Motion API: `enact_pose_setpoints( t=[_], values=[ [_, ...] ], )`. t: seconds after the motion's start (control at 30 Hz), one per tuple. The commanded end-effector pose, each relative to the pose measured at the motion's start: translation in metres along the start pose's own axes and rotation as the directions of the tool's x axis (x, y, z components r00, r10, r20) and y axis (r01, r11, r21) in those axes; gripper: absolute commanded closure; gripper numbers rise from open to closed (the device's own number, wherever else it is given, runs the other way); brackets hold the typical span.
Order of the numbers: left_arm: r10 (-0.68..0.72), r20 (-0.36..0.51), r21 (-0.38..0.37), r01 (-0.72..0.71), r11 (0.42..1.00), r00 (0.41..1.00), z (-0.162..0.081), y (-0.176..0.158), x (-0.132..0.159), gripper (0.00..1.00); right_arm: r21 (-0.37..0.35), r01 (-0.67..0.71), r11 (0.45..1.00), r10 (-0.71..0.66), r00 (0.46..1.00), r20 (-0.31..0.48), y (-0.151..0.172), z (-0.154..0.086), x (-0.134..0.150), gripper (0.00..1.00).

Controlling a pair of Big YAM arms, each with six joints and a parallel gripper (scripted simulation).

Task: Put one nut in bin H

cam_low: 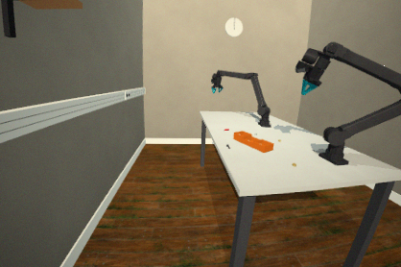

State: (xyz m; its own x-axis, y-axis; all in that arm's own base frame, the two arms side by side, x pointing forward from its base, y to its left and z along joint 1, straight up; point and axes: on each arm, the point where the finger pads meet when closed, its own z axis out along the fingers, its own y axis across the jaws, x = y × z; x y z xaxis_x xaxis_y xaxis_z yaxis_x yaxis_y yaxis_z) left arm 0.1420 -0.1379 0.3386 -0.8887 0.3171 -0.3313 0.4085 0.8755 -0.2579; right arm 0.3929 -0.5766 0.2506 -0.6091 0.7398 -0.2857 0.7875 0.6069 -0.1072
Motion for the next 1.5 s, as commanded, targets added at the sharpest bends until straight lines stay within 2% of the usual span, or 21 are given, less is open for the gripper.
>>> enact_pose_setpoints(
  t=[0.0,0.77,0.8,1.23,1.33,1.37,1.47],
  values=[
    [0.0,0.0,0.0,0.0,1.0,1.0,0.0,0.0,0.0,0.91,0.001,-0.001,1.0,0.001,1.0,0.015,-0.001,-0.008,-0.003,0.0],
    [0.0,0.0,0.0,0.0,1.0,1.0,0.0,0.0,0.0,0.91,0.001,-0.001,1.0,0.001,1.0,0.015,-0.001,-0.008,-0.003,0.0],
    [0.005,0.027,0.007,-0.005,1.0,1.0,0.005,0.001,0.0,0.91,0.001,-0.001,1.0,0.001,1.0,0.015,-0.001,-0.008,-0.003,0.0],
    [0.005,0.028,0.007,-0.005,1.0,1.0,0.103,0.029,0.034,0.91,0.001,-0.001,1.0,0.001,1.0,0.015,-0.001,-0.008,-0.003,0.0],
    [0.005,0.028,0.007,-0.005,1.0,1.0,0.106,0.029,0.035,0.91,0.001,-0.001,1.0,0.001,1.0,0.015,-0.001,-0.008,-0.003,0.0],
    [-0.02,0.04,-0.006,0.021,1.0,0.999,0.09,0.014,0.01,0.91,0.001,-0.001,1.0,0.001,1.0,0.015,-0.001,-0.008,-0.003,0.0],
    [-0.028,0.011,-0.012,0.028,1.0,1.0,0.079,0.013,0.004,0.91,0.001,-0.001,1.0,0.001,1.0,0.015,-0.001,-0.008,-0.003,0.0]
  ],
)
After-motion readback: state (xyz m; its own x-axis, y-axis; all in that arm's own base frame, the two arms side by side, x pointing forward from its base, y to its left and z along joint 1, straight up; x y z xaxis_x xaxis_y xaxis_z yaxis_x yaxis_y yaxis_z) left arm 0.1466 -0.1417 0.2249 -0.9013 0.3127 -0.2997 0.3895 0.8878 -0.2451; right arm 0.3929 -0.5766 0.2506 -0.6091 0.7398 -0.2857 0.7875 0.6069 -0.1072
